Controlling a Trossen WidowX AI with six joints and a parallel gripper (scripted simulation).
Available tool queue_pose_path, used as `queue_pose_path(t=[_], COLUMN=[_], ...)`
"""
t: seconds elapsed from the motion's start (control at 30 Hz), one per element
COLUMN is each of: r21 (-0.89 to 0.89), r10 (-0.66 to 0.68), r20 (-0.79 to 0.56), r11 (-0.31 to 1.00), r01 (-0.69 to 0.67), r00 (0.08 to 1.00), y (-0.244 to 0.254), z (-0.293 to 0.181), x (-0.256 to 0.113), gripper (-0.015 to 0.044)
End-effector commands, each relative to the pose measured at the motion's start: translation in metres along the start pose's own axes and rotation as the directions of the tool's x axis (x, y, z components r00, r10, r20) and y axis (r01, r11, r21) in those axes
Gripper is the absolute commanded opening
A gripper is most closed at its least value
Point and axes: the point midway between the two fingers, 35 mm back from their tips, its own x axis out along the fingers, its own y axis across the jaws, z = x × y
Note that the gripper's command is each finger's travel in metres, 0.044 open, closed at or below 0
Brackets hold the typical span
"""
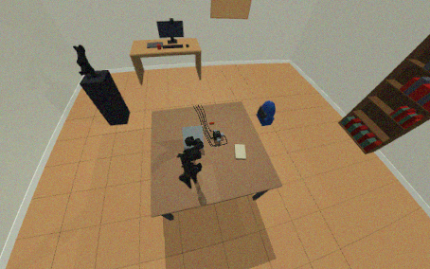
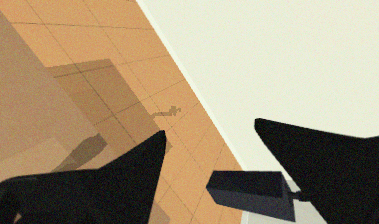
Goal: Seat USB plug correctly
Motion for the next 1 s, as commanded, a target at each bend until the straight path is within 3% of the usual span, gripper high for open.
queue_pose_path(t=[0.0,0.2,0.47,0.7,0.97], r21=[0.014,0.443,0.854,0.94,0.873], r10=[-0.002,-0.058,-0.073,0.022,0.212], r20=[0.006,0.163,0.288,0.341,0.373], r11=[1.0,0.896,0.471,-0.022,-0.41], r01=[0.002,-0.021,-0.222,-0.34,-0.264], r00=[1.0,0.985,0.955,0.94,0.903], y=[-0.001,-0.01,0.019,0.093,0.199], z=[-0.001,-0.034,-0.066,-0.061,-0.028], x=[0.0,0.025,0.096,0.176,0.238], gripper=[0.0426,0.044,0.044,0.044,0.044])
